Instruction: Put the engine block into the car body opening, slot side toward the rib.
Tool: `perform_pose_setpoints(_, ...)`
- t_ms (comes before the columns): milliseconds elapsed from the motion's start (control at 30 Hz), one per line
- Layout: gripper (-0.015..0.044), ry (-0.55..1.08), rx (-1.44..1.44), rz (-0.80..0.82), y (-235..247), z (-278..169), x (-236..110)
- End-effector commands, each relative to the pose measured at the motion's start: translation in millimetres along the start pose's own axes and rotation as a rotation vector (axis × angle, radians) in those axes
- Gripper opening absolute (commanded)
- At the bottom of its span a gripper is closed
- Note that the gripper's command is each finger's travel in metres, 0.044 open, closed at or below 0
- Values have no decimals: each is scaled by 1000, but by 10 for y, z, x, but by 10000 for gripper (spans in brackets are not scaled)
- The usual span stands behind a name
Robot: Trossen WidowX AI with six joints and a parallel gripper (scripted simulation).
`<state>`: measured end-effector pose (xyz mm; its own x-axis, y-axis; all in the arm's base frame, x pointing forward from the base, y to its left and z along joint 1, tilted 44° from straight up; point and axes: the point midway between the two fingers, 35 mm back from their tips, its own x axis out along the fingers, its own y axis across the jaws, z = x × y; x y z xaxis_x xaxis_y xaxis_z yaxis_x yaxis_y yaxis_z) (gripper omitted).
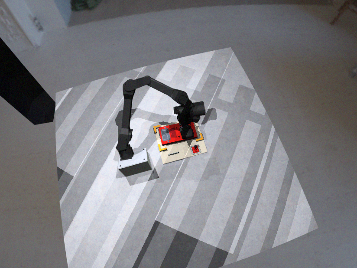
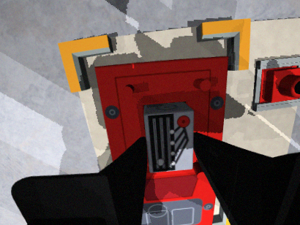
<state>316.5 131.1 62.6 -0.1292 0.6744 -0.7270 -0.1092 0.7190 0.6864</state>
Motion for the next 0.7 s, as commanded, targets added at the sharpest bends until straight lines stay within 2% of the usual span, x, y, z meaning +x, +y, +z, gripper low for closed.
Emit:
perform_pose_setpoints(0, 237, 0, 0, 0, 0, 1, -2)
perform_pose_setpoints(267, 440, 0, 0, 0, 0, 1, -2)
perform_pose_setpoints(567, 440, 0, 0, 0, 0, 1, -2)
perform_pose_setpoints(667, 440, -1, 5, 3, -12, 6, -143)
